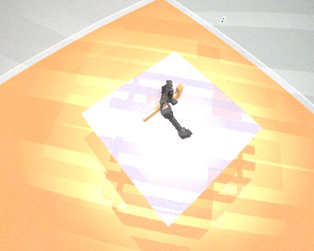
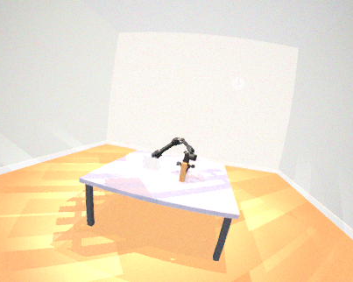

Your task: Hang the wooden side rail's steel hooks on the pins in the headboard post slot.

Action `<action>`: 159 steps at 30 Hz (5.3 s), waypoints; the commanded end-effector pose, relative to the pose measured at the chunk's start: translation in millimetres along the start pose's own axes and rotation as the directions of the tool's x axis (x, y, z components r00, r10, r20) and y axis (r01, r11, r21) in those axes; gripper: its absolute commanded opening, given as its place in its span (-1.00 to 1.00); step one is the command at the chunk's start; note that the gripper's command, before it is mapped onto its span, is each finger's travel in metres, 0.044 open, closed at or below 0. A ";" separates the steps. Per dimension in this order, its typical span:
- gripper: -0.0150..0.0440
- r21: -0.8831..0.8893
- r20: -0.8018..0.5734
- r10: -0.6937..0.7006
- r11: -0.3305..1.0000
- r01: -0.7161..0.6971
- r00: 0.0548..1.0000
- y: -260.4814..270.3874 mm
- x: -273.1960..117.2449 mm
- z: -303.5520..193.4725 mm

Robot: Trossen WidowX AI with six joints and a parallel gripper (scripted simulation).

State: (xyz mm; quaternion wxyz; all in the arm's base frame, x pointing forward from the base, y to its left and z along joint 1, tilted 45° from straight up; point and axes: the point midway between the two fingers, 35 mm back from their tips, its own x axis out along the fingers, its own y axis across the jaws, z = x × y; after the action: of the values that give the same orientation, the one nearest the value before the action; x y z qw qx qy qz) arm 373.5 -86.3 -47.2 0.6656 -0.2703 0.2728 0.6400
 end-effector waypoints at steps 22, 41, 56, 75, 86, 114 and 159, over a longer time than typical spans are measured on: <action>-0.49 0.001 -0.004 -0.007 1.000 0.007 1.000 -0.5 -3.1 -5.1; -0.49 0.001 -0.004 -0.007 1.000 0.007 1.000 0.6 -3.3 -7.2; -0.49 0.000 -0.004 -0.007 1.000 0.007 1.000 -0.3 -3.6 -8.6; -0.49 0.000 -0.005 -0.007 1.000 0.007 1.000 0.1 -3.1 -10.7; -0.49 0.000 -0.005 -0.007 1.000 0.007 1.000 -0.4 -3.7 -11.7; -0.49 0.000 -0.005 -0.007 1.000 0.007 1.000 -0.6 -3.4 -14.6; -0.49 0.000 -0.005 -0.007 1.000 0.007 1.000 0.1 1.4 -15.6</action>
State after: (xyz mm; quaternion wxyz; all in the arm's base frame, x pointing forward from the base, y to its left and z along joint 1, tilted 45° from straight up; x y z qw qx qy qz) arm 373.4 -94.6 -58.2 0.6672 -0.2710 0.2706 0.6389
